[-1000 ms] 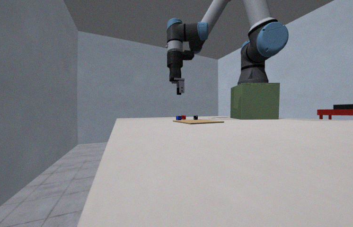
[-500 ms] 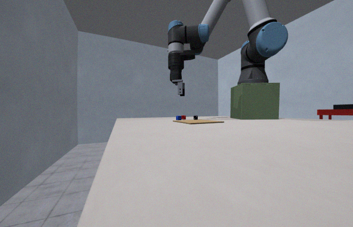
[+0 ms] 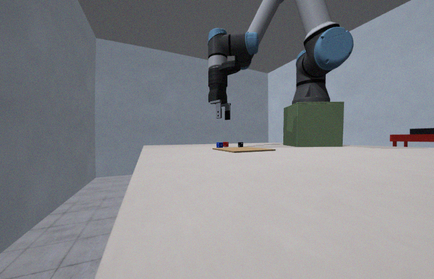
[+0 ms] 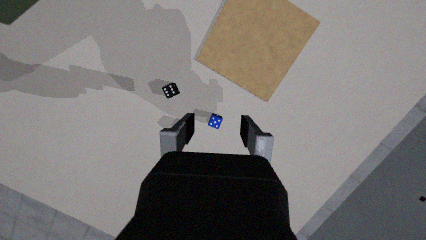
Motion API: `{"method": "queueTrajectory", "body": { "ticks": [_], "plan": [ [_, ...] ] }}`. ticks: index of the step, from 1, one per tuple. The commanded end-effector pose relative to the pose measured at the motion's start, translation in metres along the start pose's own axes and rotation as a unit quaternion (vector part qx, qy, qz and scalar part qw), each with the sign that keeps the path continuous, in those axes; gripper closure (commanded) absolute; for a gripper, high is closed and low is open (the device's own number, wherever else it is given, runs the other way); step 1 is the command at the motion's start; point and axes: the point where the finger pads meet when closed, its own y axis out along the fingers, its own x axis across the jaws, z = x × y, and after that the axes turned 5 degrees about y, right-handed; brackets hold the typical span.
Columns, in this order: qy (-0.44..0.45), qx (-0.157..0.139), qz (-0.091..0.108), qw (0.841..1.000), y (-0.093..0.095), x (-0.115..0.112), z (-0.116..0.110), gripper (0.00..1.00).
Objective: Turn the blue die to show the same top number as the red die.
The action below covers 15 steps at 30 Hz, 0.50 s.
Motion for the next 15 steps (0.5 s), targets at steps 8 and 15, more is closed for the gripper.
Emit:
{"method": "queueTrajectory", "body": {
  "ticks": [8,15],
  "plan": [
    [0.195,-0.003,0.001,0.981,0.0063,0.0038,0.0003,0.0],
    [0.262,-0.003,0.001,0.965,0.0086,0.0049,-0.0004,0.0]
  ]
}}
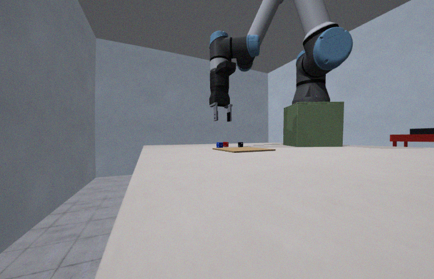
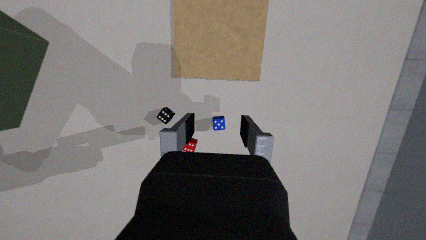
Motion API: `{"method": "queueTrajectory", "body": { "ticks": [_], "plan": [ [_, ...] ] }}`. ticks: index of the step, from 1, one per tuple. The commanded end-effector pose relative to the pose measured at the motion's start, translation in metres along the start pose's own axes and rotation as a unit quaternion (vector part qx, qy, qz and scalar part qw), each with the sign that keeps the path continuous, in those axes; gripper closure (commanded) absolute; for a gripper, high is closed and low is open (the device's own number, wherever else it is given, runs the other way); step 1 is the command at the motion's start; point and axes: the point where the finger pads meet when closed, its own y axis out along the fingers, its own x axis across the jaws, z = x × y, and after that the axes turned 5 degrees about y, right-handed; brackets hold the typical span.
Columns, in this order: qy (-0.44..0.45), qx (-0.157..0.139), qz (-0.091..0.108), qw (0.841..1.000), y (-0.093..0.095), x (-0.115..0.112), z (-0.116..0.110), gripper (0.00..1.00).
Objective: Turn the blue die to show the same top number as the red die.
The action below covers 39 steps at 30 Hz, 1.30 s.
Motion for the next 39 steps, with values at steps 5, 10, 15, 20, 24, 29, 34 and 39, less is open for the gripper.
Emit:
{"method": "queueTrajectory", "body": {
  "ticks": [5,10,15,20,24,29,34,39],
  "plan": [
    [0.12,-0.003,0.0,0.993,0.003,0.003,-0.001,0.0],
    [0.207,-0.003,-0.001,0.978,0.006,0.004,-0.002,0.0],
    [0.268,-0.003,-0.001,0.963,0.008,0.005,-0.004,0.0],
    [0.343,-0.003,-0.001,0.939,0.011,0.006,-0.006,0.0],
    [0.395,-0.003,-0.001,0.919,0.012,0.006,-0.008,0.0],
    [0.471,-0.003,-0.002,0.882,0.015,0.006,-0.012,0.0],
    [0.509,-0.003,-0.002,0.861,0.016,0.006,-0.014,0.0],
    [0.563,-0.003,-0.002,0.827,0.018,0.006,-0.017,0.0]
  ]
}}
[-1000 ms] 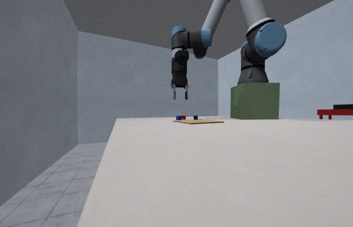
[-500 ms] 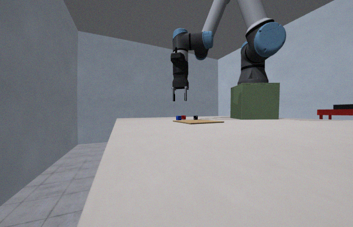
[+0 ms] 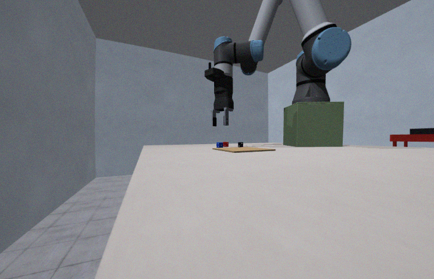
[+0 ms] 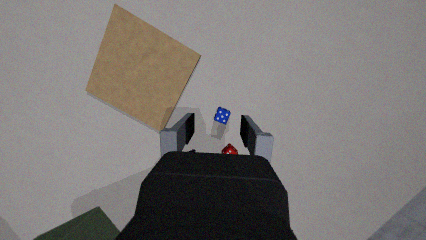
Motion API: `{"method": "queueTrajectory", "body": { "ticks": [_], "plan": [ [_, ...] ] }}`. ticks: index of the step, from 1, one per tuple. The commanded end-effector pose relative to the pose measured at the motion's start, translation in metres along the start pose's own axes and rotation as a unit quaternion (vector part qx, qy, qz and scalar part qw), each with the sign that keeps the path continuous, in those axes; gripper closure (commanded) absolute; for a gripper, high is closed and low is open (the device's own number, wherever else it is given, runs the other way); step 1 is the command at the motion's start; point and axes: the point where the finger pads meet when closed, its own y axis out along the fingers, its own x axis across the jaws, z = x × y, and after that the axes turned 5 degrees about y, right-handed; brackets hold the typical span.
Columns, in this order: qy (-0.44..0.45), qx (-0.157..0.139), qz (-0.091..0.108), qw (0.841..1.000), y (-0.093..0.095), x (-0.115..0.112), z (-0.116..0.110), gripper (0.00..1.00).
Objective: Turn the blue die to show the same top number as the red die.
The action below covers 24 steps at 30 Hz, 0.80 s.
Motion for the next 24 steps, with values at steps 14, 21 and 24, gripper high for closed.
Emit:
{"method": "queueTrajectory", "body": {
  "ticks": [14,21,24],
  "plan": [
    [0.143,-0.001,-0.002,0.99,0.0037,0.0056,-0.0044,0.0],
    [0.166,-0.001,-0.002,0.986,0.0044,0.0064,-0.0053,0.0],
    [0.17,-0.001,-0.002,0.985,0.0045,0.0066,-0.0055,0.0]
  ]
}}
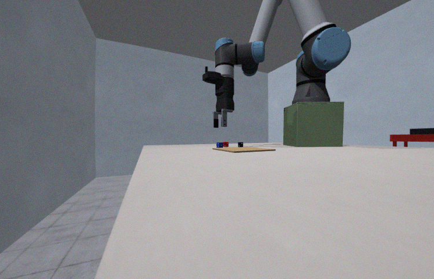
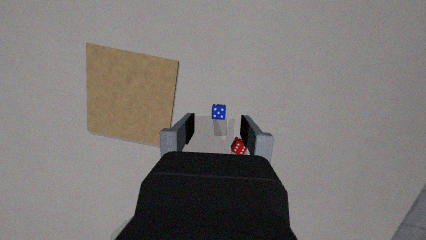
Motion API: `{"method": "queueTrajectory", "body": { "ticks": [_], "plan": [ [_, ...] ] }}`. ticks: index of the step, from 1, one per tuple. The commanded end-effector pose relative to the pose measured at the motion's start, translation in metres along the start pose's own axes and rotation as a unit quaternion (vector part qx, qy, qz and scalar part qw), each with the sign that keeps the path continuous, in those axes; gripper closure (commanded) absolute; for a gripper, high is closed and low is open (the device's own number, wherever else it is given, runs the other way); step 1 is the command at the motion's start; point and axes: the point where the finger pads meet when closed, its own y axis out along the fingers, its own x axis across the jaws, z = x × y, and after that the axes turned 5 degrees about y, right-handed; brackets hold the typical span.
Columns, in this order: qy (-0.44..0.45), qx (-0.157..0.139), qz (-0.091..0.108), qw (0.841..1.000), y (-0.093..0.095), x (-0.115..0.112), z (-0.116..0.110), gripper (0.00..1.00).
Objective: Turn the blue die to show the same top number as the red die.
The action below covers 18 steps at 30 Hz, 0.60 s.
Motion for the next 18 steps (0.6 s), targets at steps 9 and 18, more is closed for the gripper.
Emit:
{"method": "queueTrajectory", "body": {
  "ticks": [9,18],
  "plan": [
    [0.01,0.0,-0.001,1.0,-0.0001,0.0007,0.0001,0.0],
    [0.01,0.0,-0.001,1.0,-0.0001,0.0007,0.0001,0.3]
  ]
}}
